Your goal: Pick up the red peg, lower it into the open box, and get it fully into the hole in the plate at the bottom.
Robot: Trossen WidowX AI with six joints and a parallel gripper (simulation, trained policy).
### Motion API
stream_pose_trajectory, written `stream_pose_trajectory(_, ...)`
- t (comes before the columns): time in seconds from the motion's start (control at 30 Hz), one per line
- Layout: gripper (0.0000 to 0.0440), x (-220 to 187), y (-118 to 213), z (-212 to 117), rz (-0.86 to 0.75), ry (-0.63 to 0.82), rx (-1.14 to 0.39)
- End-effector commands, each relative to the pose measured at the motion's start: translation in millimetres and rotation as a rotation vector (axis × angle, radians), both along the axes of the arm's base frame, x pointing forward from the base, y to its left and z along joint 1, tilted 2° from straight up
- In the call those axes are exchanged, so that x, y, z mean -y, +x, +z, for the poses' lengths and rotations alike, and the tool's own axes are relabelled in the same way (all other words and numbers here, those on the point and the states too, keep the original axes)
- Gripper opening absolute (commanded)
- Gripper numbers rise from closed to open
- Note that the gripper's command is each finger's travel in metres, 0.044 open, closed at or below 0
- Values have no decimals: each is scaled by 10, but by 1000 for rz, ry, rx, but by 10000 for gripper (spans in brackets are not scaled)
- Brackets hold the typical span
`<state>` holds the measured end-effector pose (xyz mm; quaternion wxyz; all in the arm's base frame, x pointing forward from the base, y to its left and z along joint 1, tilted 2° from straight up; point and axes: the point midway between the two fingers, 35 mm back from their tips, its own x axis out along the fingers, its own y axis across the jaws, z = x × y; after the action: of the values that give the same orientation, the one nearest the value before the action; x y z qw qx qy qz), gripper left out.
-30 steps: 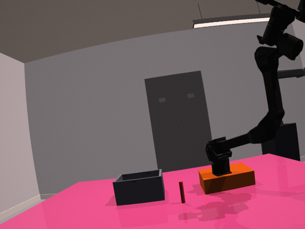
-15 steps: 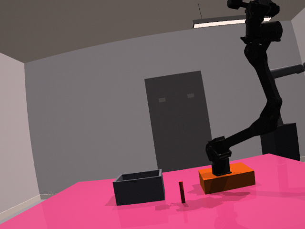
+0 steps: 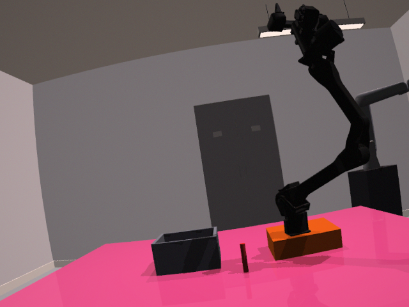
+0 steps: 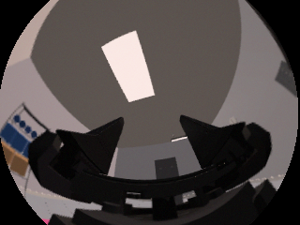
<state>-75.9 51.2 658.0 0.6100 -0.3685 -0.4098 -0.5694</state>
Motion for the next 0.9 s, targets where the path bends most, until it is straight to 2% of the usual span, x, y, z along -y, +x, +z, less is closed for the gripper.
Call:
stream_pose_trajectory(0.0,440,393,236,-87,44,118,-50)
stream_pose_trajectory(0.43,440,1483,1069,-666,174,505,-240)
stream_pose_trajectory(0.87,440,2153,1897,-1581,290,884,-450)
